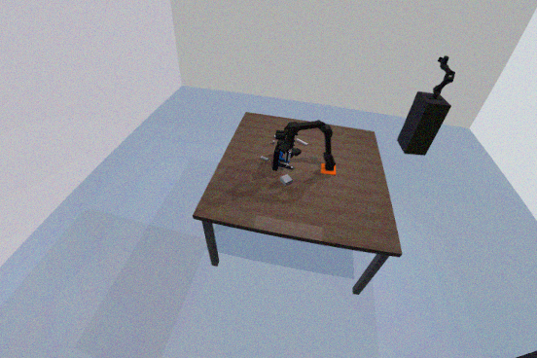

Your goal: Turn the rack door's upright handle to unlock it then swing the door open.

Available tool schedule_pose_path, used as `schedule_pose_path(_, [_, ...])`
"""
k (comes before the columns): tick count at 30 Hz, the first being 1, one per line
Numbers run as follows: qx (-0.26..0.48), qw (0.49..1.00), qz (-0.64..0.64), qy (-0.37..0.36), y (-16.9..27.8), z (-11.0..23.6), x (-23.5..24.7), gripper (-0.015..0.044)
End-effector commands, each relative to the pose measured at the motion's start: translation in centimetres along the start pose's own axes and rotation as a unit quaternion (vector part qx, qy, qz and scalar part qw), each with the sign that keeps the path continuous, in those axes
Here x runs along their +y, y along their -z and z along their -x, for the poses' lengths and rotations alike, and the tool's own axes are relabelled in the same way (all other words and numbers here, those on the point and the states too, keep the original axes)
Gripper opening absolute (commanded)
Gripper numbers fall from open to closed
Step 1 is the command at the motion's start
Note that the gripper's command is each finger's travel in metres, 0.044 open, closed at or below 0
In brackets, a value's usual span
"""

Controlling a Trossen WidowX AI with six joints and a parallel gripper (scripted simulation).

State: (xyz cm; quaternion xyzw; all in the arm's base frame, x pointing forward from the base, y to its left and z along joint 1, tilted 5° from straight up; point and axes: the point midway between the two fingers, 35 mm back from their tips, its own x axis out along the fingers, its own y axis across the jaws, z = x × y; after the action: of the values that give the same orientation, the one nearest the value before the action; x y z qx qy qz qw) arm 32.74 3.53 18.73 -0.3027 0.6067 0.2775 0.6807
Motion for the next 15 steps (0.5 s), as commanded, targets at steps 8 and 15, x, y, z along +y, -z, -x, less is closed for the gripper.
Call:
schedule_pose_path(8, [0.001,0.963,-0.27,0.002,0.09,-0.06,-0.12,0.0297])
schedule_pose_path(15, [0.001,0.902,-0.432,0.002,0.09,-0.06,-0.12,0.0297])
